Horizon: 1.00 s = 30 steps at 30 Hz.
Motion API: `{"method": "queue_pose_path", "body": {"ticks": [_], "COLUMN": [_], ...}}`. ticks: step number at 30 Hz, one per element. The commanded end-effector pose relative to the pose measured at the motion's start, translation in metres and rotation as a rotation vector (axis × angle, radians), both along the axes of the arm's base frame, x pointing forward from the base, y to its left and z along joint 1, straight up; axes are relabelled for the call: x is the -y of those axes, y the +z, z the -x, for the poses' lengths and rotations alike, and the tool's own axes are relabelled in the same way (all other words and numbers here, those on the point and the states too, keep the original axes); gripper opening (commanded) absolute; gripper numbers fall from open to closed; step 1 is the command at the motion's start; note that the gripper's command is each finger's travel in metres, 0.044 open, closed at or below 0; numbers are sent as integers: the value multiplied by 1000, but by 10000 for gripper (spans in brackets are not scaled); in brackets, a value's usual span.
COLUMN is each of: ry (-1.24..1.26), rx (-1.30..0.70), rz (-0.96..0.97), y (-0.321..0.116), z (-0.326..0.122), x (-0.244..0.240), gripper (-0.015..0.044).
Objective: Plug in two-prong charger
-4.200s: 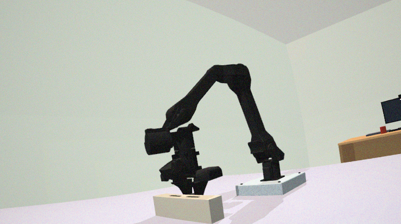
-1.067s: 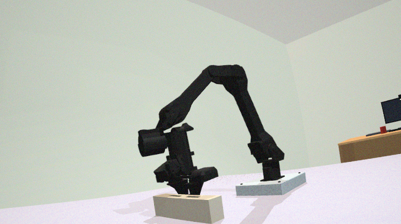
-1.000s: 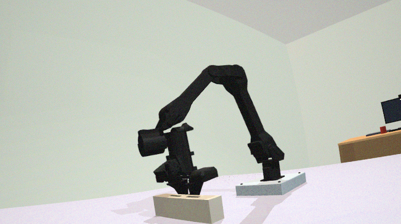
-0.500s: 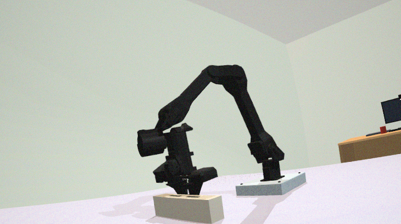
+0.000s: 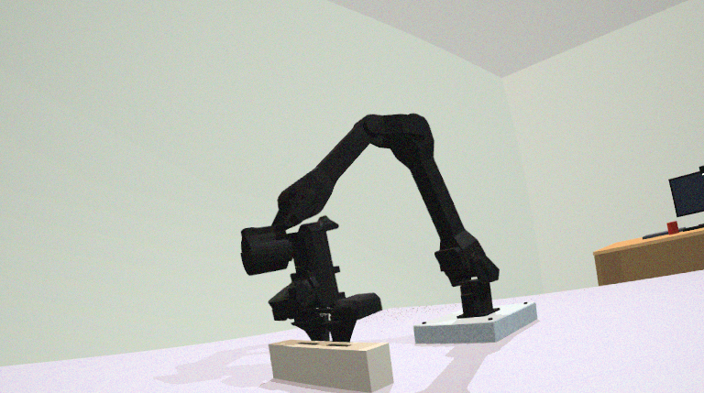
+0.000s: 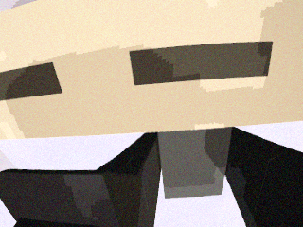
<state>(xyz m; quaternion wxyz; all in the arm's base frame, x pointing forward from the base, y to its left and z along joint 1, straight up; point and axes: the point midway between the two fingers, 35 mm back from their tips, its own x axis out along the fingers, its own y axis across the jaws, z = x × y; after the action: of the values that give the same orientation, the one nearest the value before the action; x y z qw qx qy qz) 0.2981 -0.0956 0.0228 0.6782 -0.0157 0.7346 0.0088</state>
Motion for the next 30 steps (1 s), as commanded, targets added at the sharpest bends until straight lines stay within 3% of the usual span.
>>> {"method": "queue_pose_path", "body": {"ticks": [1,30], "ry": [2,2], "rx": [36,36], "rz": [1,1], "y": [0,1], "z": [-9,-7], "x": [0,0], "gripper": [0,0]}}
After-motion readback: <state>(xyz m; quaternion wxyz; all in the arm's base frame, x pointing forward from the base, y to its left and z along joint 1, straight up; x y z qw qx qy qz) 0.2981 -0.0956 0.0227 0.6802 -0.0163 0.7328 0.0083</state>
